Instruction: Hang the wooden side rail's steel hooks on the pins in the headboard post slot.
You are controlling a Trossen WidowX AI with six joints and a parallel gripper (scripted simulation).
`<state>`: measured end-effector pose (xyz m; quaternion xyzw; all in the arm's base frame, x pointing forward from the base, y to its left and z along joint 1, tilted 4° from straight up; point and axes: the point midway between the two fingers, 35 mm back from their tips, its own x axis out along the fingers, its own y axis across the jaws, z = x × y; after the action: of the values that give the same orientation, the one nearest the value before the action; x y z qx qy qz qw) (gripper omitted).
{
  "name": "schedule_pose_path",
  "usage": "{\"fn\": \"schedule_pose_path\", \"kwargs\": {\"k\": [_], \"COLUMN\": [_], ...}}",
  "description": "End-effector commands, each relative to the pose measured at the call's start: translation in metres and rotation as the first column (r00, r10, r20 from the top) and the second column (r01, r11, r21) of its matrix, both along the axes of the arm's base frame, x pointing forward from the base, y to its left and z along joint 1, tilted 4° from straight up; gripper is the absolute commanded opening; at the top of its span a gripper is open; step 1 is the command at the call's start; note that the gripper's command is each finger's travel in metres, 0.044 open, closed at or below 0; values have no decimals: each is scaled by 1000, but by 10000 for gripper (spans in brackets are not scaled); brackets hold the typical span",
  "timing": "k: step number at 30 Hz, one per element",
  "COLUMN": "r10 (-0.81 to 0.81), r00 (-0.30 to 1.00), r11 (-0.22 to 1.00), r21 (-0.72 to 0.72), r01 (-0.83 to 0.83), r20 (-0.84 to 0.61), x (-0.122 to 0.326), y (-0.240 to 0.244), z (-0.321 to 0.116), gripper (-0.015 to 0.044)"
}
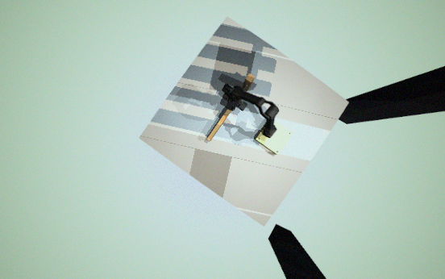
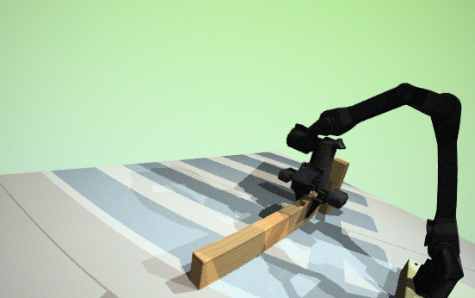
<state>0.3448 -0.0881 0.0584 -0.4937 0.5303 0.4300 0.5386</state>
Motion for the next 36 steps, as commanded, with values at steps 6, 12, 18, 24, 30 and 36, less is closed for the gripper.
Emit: {"fn": "schedule_pose_path", "kwargs": {"k": [6, 12, 18, 24, 30, 36], "r10": [5, 5, 5, 5, 5, 5], "r00": [1000, 1000, 1000, 1000, 1000, 1000], "r11": [1000, 1000, 1000, 1000, 1000, 1000], "r21": [1, 1, 1, 1, 1, 1], "r01": [-5, -5, -5, -5, -5, -5], "r20": [10, 10, 10, 10, 10, 10], "x": [2, 1, 1, 1, 1, 1], "y": [0, 0, 0, 0, 1, 1], "z": [6, 7, 8, 9, 10, 11], "gripper": [0, 0, 0, 0, 0, 0]}}
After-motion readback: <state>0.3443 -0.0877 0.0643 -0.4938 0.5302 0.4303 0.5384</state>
